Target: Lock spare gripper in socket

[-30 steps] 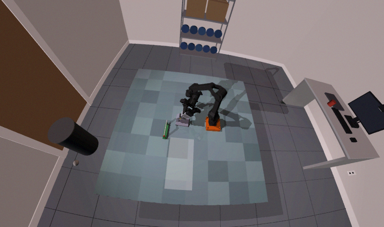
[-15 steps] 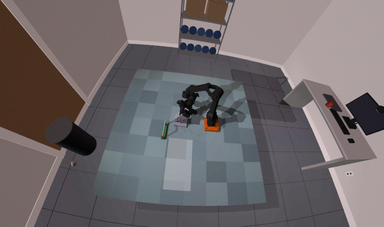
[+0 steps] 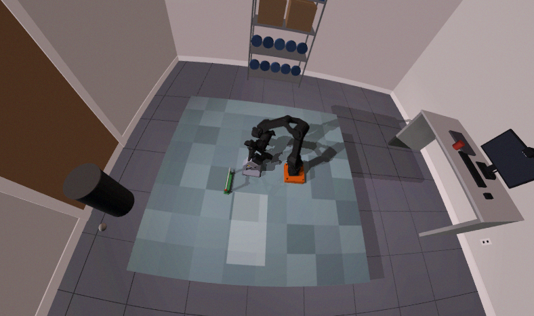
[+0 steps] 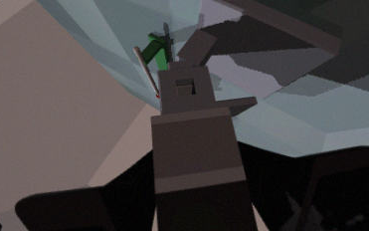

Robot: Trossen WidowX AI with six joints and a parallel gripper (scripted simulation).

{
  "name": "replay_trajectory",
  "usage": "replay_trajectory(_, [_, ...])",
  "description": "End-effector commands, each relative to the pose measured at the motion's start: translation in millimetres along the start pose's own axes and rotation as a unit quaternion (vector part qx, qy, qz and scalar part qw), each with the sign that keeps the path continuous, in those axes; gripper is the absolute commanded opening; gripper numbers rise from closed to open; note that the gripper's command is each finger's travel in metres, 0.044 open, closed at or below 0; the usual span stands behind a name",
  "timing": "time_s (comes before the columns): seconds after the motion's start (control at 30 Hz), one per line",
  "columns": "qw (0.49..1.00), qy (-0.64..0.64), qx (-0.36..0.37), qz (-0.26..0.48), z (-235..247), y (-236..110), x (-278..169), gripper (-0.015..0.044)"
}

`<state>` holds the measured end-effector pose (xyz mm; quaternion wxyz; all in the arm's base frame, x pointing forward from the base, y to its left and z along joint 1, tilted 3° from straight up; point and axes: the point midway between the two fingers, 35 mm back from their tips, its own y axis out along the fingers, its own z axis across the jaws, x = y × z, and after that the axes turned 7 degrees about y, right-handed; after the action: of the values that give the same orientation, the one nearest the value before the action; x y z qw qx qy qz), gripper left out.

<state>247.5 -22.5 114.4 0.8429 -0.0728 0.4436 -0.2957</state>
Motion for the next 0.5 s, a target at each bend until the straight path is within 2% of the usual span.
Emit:
replay_trajectory(0.0, [1.000, -0.001, 0.000, 0.000, 0.0, -0.1, -0.1, 0.0000])
replay_trajectory(0.17, [1.000, -0.001, 0.000, 0.000, 0.0, -0.1, -0.1, 0.0000])
replay_trajectory(0.47, [1.000, -0.001, 0.000, 0.000, 0.0, -0.1, -0.1, 0.0236])
